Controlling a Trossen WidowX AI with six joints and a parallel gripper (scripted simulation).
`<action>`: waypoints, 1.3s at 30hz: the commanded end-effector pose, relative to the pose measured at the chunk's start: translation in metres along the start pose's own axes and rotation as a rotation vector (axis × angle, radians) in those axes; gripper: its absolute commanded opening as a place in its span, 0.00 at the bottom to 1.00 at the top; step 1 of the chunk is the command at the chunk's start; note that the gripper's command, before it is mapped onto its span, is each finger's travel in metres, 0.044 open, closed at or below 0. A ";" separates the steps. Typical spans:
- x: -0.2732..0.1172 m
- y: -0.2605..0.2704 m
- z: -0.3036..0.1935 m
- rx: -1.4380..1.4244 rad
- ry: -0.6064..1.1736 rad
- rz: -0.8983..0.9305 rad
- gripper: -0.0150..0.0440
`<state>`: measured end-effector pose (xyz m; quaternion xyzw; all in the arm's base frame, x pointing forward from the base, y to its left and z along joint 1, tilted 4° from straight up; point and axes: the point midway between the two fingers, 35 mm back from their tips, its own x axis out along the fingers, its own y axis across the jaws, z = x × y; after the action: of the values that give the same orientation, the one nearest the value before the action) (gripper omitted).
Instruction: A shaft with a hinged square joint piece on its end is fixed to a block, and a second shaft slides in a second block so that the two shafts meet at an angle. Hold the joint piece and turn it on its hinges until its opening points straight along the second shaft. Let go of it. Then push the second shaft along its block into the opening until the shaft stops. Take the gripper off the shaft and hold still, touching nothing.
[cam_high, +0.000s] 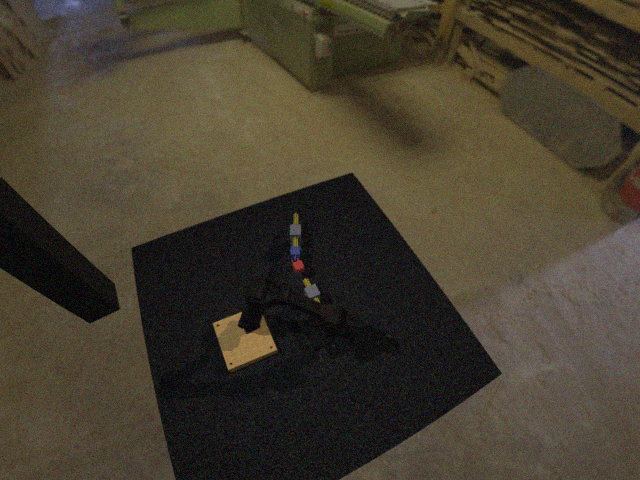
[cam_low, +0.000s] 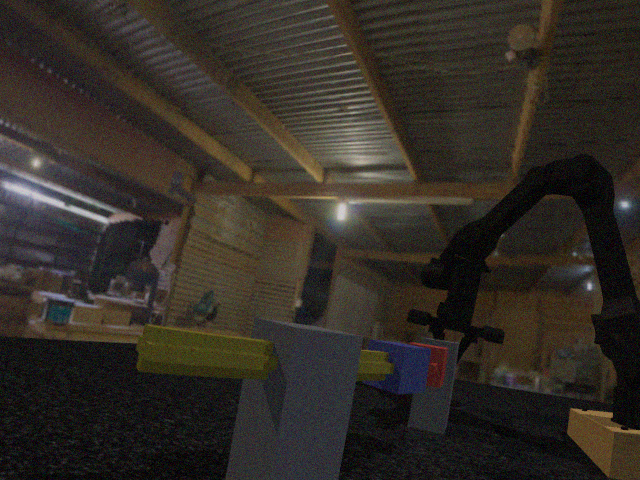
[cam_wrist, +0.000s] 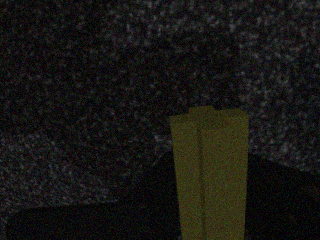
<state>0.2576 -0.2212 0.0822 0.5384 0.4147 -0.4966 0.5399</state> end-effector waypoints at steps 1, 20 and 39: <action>0.000 0.000 -0.001 0.005 0.003 0.003 0.43; 0.000 0.000 0.000 0.001 0.000 0.002 0.37; 0.000 0.000 0.000 0.001 0.000 0.002 0.37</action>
<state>0.2580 -0.2213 0.0823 0.5389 0.4139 -0.4964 0.5402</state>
